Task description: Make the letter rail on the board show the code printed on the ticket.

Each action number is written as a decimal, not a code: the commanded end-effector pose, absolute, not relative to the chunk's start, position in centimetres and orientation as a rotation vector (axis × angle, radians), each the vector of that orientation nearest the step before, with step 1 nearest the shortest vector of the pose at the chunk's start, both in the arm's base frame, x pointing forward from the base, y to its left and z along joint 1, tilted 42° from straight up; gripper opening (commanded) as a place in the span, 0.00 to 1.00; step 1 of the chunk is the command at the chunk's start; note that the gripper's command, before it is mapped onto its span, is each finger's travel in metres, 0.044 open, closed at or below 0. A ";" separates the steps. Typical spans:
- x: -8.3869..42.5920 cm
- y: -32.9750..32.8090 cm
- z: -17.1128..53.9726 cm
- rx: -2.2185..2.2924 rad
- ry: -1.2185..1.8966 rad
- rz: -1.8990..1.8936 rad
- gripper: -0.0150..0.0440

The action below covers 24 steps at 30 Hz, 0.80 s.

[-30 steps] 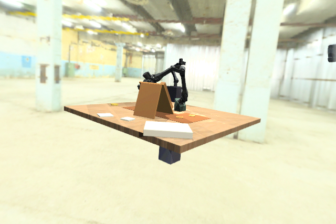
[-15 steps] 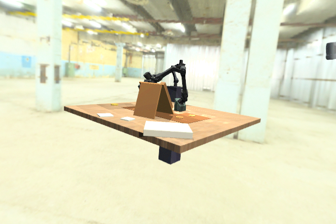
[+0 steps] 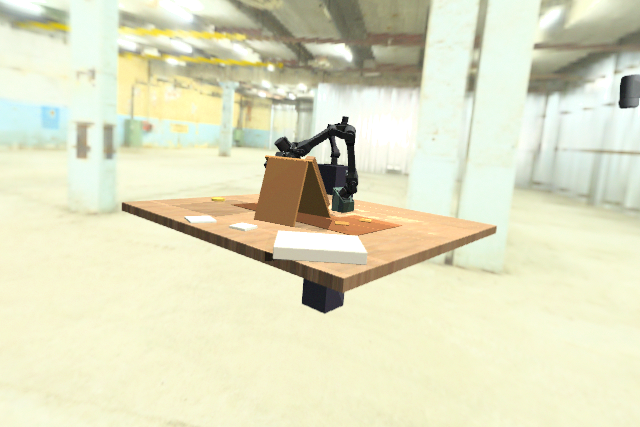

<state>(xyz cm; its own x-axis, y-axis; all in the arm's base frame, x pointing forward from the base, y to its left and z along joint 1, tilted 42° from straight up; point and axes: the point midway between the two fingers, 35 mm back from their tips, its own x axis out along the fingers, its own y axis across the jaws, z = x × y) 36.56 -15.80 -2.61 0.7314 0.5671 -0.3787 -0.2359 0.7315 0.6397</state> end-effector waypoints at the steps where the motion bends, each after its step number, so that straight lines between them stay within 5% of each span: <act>1: 36.4 -15.6 -2.4 0.599 0.601 0.470 0.25; 24: 36.1 -14.7 -1.7 0.600 0.601 0.470 0.25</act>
<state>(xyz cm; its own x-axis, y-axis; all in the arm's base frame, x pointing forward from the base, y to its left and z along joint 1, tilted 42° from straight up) 36.27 -14.91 -1.88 0.7312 0.5675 -0.3786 -0.2357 0.7309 0.6405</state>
